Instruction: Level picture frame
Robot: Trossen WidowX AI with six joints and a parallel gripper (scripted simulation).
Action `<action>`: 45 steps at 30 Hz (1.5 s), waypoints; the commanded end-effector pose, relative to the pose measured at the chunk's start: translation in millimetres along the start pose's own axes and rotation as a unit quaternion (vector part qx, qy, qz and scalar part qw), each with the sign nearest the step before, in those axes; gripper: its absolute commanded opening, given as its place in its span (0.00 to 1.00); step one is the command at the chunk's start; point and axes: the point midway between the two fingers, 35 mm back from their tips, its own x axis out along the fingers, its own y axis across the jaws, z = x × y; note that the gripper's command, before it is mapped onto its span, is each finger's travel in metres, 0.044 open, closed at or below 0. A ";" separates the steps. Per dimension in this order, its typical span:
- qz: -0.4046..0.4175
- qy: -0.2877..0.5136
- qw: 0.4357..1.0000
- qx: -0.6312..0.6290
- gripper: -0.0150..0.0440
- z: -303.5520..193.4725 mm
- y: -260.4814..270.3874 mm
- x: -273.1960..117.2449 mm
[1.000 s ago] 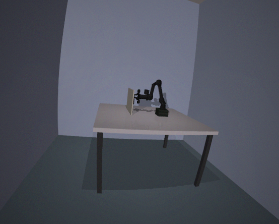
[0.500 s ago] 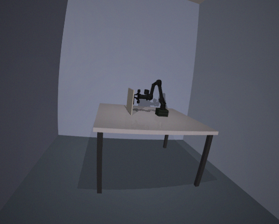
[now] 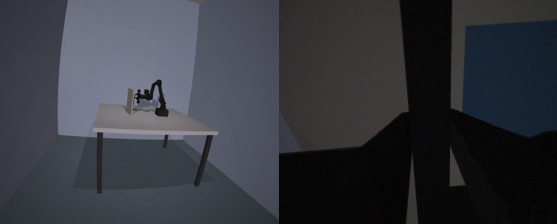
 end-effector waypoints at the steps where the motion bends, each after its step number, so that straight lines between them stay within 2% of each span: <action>1: -0.001 0.000 1.000 -0.013 0.25 -0.1 0.2 0.1; 26: -0.001 0.000 0.997 -0.080 0.25 -0.5 1.5 0.1; 36: 0.000 0.000 0.998 -0.067 0.69 -0.5 1.3 0.0; 40: -0.001 0.000 0.998 -0.061 0.69 -0.1 1.1 -2.6; 45: -0.006 -0.004 0.997 0.081 0.69 0.2 -5.0 -57.9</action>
